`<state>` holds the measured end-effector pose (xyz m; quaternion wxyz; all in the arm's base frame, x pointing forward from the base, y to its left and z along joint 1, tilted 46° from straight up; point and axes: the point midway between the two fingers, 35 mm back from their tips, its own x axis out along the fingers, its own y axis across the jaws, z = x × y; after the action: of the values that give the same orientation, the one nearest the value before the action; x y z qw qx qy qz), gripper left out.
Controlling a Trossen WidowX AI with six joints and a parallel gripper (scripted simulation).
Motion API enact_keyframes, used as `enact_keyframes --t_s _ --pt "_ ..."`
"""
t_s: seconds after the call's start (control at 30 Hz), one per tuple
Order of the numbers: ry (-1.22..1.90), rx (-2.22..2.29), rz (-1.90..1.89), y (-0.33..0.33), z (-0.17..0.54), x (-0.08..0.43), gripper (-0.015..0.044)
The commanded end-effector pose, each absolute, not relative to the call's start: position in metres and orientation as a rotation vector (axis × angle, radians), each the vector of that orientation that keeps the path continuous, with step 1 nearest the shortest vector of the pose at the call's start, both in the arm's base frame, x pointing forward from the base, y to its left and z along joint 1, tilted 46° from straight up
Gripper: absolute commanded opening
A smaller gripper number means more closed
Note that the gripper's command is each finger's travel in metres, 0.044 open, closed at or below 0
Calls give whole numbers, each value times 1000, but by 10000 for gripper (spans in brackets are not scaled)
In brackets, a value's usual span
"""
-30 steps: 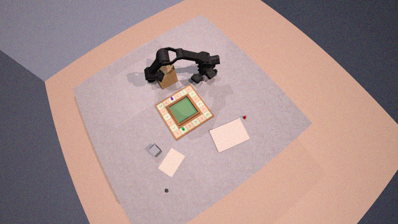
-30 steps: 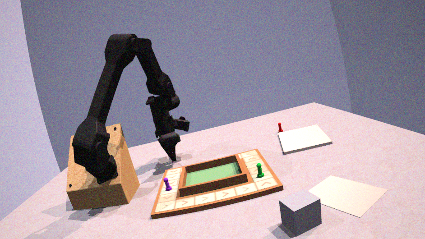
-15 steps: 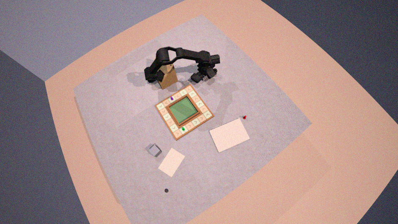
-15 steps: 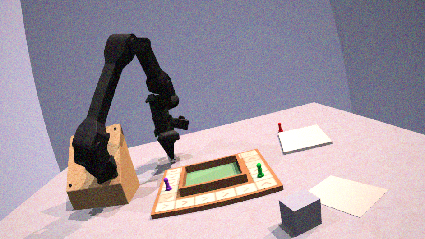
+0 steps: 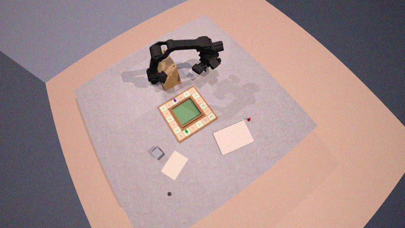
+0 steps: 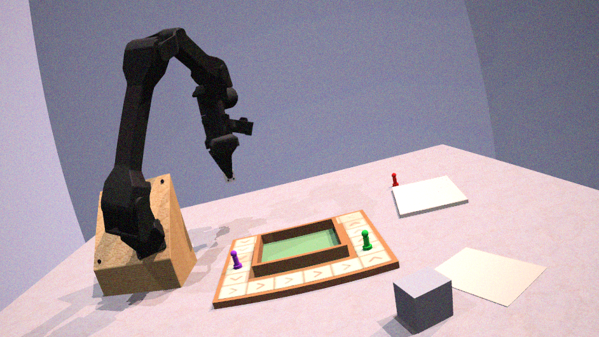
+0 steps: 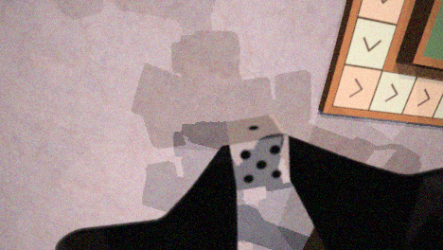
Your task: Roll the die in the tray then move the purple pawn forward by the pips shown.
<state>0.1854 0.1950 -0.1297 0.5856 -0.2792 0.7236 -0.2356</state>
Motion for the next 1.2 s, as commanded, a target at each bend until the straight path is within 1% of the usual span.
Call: enact_keyframes --t_s 0.0,0.6,1.17 --pt "1699 -658 -544 194 -125 187 0" --pt "1825 -914 -177 131 -79 242 0" --pt "1888 -1183 178 62 -39 270 0"
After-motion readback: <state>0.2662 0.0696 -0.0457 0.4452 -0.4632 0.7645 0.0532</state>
